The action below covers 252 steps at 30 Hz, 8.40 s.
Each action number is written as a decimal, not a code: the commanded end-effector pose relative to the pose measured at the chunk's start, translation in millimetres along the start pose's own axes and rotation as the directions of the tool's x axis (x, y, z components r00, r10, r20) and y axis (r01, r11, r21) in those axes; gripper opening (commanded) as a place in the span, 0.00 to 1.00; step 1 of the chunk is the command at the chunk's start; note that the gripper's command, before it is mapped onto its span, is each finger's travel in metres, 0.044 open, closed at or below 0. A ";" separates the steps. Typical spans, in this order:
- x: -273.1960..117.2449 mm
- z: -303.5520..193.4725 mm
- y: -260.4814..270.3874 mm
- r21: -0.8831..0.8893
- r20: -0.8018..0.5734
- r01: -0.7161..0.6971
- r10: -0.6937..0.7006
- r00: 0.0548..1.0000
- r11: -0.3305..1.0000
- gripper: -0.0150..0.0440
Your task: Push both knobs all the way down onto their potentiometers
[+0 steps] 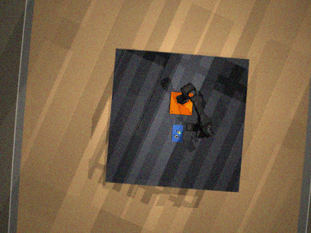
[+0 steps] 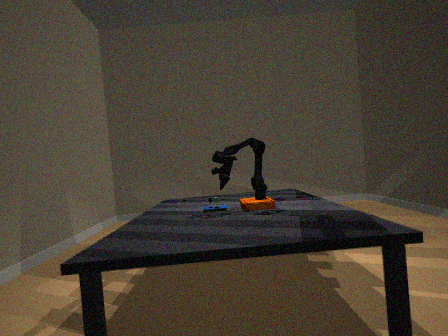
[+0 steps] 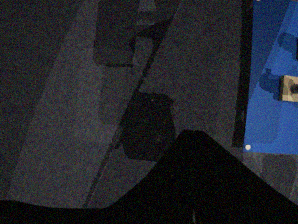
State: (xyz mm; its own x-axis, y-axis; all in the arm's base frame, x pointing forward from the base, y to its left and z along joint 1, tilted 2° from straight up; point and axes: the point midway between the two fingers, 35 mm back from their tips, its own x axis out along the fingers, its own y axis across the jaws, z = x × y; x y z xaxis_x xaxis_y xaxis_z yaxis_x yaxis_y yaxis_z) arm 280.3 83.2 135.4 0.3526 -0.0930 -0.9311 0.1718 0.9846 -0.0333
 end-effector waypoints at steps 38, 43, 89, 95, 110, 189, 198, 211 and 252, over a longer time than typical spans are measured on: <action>55.0 30.5 -116.2 0.366 -0.346 0.128 0.007 0.938 0.922 0.25; 61.6 28.2 -116.2 0.366 -0.346 0.128 0.007 0.938 0.922 0.25; 77.4 22.1 -116.1 0.366 -0.346 0.128 0.007 0.938 0.922 0.25; 78.9 21.5 -116.0 0.366 -0.346 0.128 0.007 0.938 0.922 0.25; 77.1 22.2 -116.1 0.366 -0.346 0.128 0.007 0.938 0.922 0.25; 96.2 15.1 -115.9 0.366 -0.346 0.128 0.007 0.938 0.922 0.25; 96.9 14.8 -115.9 0.366 -0.346 0.128 0.007 0.938 0.922 0.25; 97.6 14.6 -115.9 0.366 -0.346 0.128 0.007 0.938 0.922 0.25; 99.5 13.9 -115.9 0.366 -0.346 0.128 0.007 0.938 0.922 0.25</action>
State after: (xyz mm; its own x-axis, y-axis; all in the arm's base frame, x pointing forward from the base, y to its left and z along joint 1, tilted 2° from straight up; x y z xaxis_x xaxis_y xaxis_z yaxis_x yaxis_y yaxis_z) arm 307.7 -42.8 58.3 0.0212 -0.0346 -0.9992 0.5419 0.8403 -0.0176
